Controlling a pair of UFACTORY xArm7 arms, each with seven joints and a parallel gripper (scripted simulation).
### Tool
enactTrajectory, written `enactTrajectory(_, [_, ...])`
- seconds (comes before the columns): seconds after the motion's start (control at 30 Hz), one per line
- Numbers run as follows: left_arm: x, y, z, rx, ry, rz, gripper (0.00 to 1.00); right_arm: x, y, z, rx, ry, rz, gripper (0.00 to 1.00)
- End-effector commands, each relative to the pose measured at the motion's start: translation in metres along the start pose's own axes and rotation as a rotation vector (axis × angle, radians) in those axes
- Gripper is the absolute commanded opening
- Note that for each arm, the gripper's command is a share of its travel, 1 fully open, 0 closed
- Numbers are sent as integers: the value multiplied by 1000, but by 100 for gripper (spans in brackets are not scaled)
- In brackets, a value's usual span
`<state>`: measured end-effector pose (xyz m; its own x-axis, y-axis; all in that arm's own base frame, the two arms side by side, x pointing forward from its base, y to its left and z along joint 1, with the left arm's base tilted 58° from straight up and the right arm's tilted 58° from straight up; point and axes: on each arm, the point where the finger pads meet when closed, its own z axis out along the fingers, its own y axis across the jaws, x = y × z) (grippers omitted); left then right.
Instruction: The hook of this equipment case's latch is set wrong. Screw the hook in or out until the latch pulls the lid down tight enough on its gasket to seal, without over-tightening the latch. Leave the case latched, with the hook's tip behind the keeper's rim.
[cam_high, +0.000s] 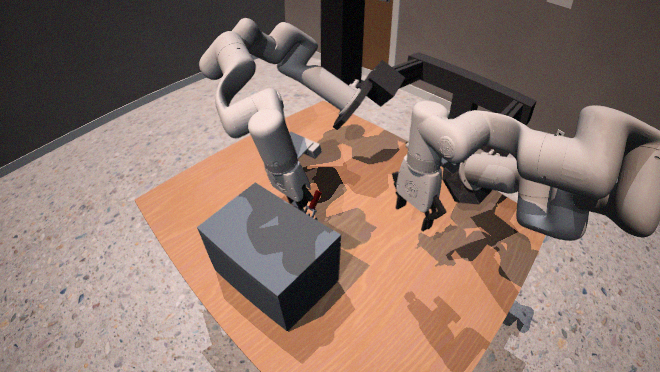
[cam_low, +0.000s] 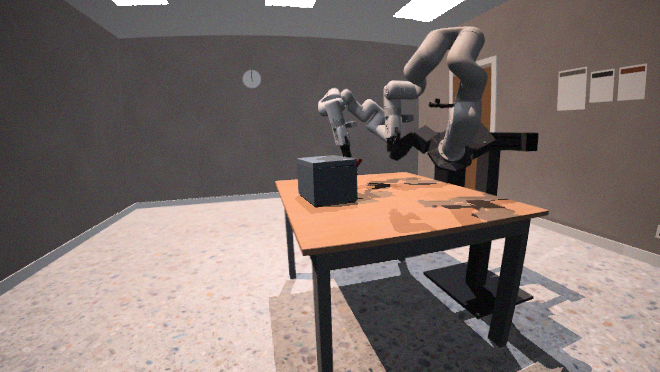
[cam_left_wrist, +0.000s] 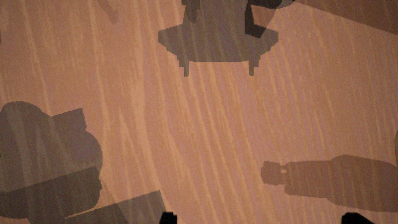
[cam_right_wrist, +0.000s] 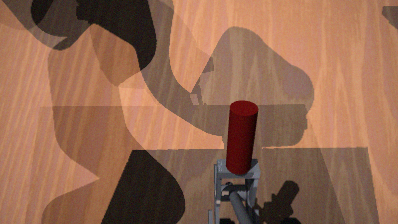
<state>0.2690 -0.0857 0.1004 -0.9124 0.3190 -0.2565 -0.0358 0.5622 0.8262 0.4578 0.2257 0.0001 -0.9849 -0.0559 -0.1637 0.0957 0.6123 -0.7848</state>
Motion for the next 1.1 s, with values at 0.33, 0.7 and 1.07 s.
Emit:
enactTrajectory(0.33, [-1,-1,-1,3,-3,0,100,0,1,-2,-4,-3,-1,24])
enactTrajectory(0.7, [-1,-1,-1,3,-3,0,100,16,1,-1,-5,-131,0,24])
enactTrajectory(1.07, [-1,-1,-1,3,-3,0,100,35,1,2,-7,-283,0,24])
